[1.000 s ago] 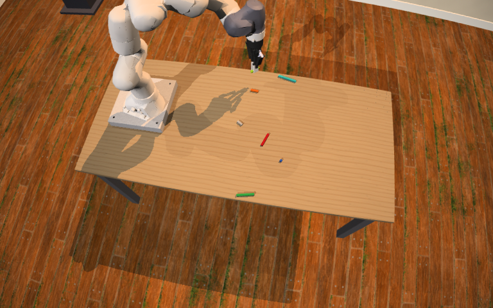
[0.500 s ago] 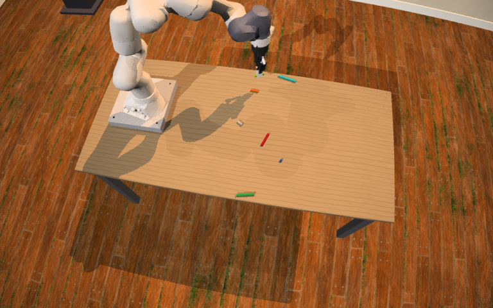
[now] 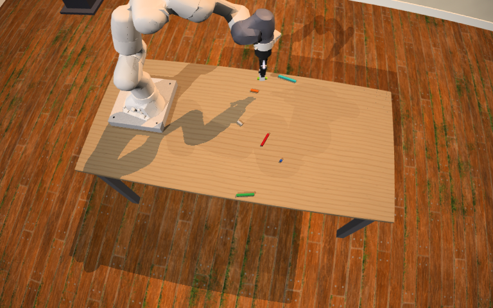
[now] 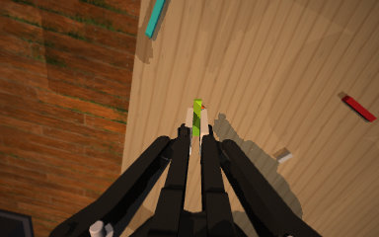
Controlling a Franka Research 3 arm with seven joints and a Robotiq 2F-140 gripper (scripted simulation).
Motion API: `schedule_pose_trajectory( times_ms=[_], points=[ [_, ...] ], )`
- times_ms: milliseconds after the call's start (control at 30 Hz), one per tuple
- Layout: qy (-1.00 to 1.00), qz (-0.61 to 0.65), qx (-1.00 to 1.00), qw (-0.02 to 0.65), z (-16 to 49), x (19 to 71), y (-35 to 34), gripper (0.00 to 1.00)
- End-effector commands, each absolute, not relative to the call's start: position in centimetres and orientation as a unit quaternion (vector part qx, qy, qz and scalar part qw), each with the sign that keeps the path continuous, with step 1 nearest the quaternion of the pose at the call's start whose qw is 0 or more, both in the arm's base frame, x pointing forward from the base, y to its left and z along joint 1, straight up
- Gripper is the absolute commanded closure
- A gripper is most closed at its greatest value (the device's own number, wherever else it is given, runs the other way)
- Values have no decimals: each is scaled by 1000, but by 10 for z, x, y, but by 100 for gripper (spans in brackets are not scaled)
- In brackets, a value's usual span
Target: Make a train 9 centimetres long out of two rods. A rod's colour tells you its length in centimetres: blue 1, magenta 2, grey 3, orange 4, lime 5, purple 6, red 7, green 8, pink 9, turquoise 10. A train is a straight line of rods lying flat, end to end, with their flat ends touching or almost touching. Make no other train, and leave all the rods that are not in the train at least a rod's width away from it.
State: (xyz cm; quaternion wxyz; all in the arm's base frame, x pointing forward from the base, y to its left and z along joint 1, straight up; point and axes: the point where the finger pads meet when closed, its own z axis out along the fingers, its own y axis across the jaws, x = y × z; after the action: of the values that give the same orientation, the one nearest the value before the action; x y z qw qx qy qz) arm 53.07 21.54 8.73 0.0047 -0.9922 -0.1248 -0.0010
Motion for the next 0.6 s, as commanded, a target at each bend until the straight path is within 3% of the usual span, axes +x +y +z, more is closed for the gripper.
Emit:
schedule_pose_trajectory(
  times_ms=[0, 567],
  points=[
    [-41, 1, -999, 0, 87, 534, 212, 88],
    [26, 0, -1000, -1, 87, 543, 201, 88]
  ],
)
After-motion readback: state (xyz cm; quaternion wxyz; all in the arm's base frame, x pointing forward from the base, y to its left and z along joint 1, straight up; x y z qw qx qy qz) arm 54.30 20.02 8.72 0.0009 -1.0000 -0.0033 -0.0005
